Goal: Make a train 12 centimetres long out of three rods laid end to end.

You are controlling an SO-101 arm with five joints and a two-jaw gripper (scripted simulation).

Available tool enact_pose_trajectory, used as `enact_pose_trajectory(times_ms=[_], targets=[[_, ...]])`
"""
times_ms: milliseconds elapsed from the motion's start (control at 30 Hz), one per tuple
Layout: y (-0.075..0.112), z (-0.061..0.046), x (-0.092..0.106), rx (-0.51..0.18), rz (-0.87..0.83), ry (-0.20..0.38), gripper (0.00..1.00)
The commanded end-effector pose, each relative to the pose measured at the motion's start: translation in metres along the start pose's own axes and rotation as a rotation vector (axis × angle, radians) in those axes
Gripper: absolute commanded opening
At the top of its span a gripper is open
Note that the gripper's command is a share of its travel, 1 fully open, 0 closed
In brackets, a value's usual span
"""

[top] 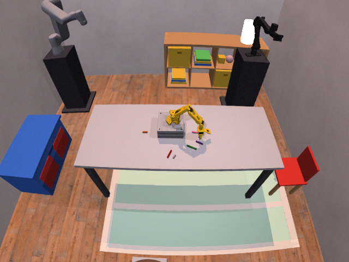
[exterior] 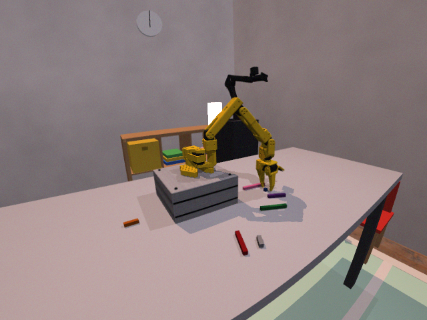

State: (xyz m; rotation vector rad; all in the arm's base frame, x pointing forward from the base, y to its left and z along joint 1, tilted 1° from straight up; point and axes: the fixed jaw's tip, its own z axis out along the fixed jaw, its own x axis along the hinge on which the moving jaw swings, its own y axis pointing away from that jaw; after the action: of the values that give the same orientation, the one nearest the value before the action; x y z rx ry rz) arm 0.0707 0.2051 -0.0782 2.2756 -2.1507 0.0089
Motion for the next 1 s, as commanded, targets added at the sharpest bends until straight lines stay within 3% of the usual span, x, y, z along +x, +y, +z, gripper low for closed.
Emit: enact_pose_trajectory(times_ms=[0,233,967], targets=[[0.0004,0.0044,-0.0026,0.004,-0.001,-0.011,0.19],[0.0006,0.0091,-0.0021,0.004,-0.001,-0.011,0.19],[0.0001,0.0095,-0.0016,0.003,-0.001,-0.010,0.19]])
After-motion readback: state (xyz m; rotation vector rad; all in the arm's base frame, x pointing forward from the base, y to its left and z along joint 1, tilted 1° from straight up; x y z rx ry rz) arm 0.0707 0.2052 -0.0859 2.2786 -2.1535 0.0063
